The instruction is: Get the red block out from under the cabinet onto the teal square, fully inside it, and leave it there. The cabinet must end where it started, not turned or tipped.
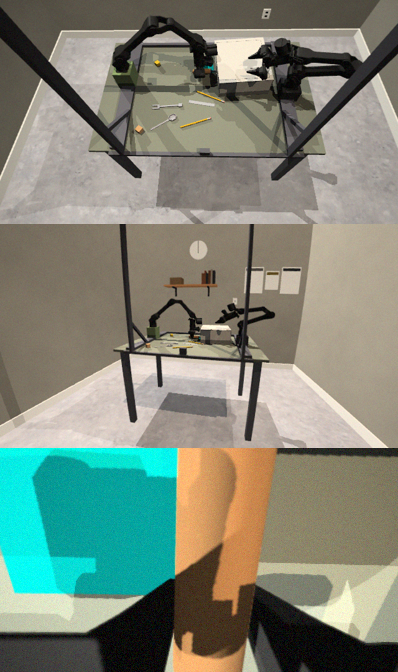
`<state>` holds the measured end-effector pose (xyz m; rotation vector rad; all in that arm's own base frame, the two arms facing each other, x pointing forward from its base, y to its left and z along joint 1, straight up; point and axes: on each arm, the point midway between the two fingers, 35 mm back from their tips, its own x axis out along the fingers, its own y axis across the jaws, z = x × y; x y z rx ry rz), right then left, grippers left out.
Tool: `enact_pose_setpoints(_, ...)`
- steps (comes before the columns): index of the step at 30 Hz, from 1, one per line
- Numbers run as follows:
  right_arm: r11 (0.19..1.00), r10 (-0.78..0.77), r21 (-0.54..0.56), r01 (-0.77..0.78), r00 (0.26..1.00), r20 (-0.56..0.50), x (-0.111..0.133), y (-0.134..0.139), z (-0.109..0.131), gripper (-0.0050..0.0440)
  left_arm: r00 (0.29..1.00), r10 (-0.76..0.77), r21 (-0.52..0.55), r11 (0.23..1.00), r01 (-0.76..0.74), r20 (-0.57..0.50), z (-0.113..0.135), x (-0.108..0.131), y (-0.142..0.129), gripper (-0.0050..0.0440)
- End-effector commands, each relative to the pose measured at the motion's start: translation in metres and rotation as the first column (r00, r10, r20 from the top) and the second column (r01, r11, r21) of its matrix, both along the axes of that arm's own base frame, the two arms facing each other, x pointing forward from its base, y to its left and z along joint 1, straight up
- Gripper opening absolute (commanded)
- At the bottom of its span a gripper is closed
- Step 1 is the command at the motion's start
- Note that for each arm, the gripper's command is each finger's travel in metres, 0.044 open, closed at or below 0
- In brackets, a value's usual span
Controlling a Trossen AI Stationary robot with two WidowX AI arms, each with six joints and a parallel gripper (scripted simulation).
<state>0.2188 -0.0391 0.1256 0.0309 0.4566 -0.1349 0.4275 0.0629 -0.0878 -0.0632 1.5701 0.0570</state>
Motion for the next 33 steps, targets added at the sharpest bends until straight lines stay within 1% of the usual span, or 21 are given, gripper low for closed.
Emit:
enact_pose_setpoints(1, 1.0, -0.002, -0.003, 0.002, 1.0, 0.015, 0.001, -0.001, 0.006, 0.044, 0.999, 0.016, 0.011, 1.0, -0.016, 0.039, 0.013, 0.01, 0.008, 0.0115)
enact_pose_setpoints(17, 1.0, -0.002, -0.003, 0.002, 1.0, 0.015, 0.001, -0.001, 0.006, 0.044, 0.999, 0.015, 0.012, 1.0, -0.015, 0.047, 0.016, 0.003, 0.008, 0.0115)
enact_pose_setpoints(24, 1.0, -0.002, -0.003, 0.002, 1.0, 0.015, 0.001, -0.001, 0.006, 0.044, 0.999, 0.012, 0.016, 1.0, -0.013, 0.046, 0.01, -0.01, 0.007, 0.0115)
enact_pose_setpoints(26, 1.0, -0.002, -0.003, 0.002, 1.0, 0.015, 0.001, -0.001, 0.006, 0.044, 0.999, 0.012, 0.016, 1.0, -0.013, 0.046, 0.01, -0.01, 0.007, 0.0115)
enact_pose_setpoints(33, 1.0, -0.002, -0.003, 0.002, 1.0, 0.015, 0.001, -0.001, 0.006, 0.044, 0.999, 0.011, 0.014, 1.0, -0.012, 0.044, 0.005, -0.029, 0.005, 0.0115)
